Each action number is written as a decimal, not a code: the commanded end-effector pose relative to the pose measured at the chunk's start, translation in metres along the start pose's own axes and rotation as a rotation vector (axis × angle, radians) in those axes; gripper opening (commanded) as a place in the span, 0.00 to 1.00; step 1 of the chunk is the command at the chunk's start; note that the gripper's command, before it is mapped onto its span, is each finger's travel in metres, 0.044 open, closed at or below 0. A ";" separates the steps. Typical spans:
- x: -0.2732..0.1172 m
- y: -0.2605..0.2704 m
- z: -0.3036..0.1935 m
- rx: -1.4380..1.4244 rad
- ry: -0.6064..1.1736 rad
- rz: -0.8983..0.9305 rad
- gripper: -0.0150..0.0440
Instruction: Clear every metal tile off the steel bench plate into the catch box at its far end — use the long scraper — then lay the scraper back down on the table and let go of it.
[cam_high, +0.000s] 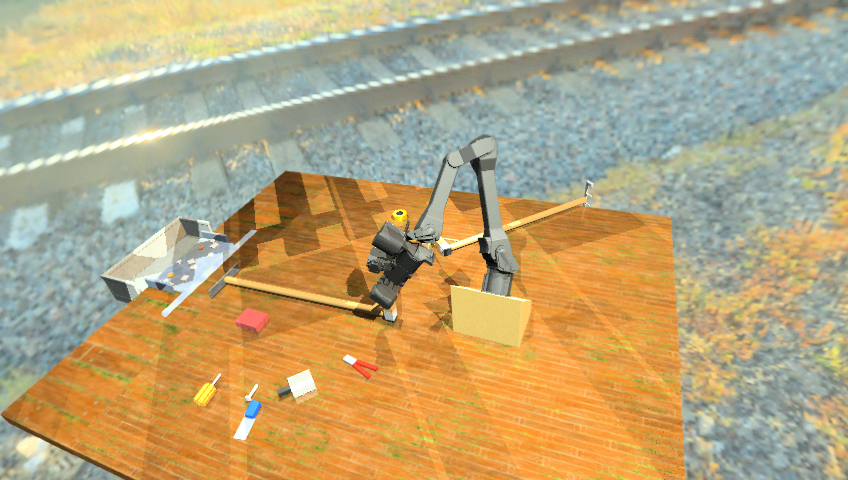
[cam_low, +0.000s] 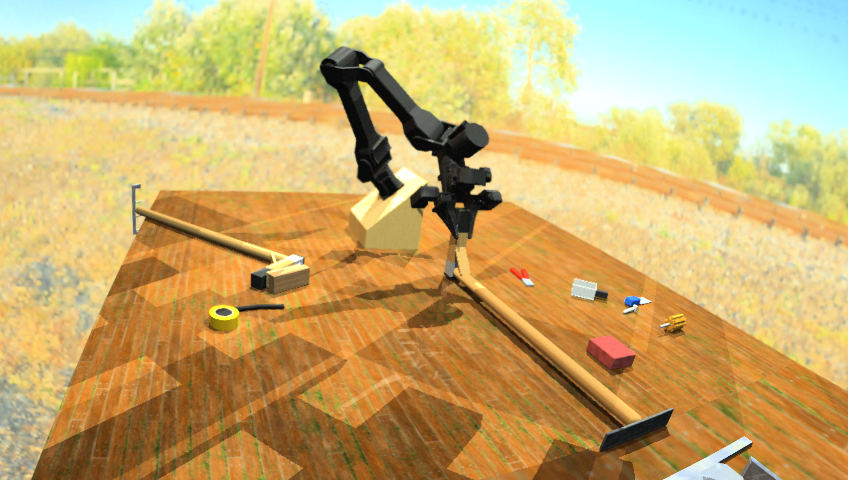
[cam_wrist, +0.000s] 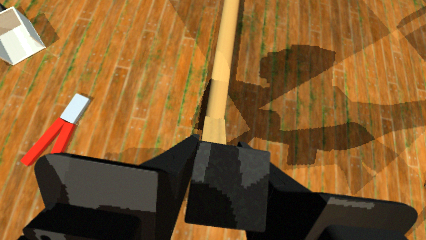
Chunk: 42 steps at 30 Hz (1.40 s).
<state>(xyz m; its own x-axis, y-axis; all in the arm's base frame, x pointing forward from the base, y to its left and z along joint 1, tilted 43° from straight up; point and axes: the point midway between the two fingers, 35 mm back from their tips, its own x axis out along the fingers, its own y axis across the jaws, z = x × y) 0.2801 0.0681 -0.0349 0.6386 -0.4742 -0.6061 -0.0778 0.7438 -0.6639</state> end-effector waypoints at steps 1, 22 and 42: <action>-0.001 -0.005 0.002 0.007 -0.006 0.002 0.25; -0.001 -0.033 0.002 0.004 -0.002 0.007 0.25; -0.003 -0.060 -0.001 -0.001 -0.005 0.005 0.25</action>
<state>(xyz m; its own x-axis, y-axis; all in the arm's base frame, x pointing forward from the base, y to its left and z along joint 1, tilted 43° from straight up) 0.2815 0.0257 0.0024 0.6346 -0.4732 -0.6110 -0.0862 0.7424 -0.6644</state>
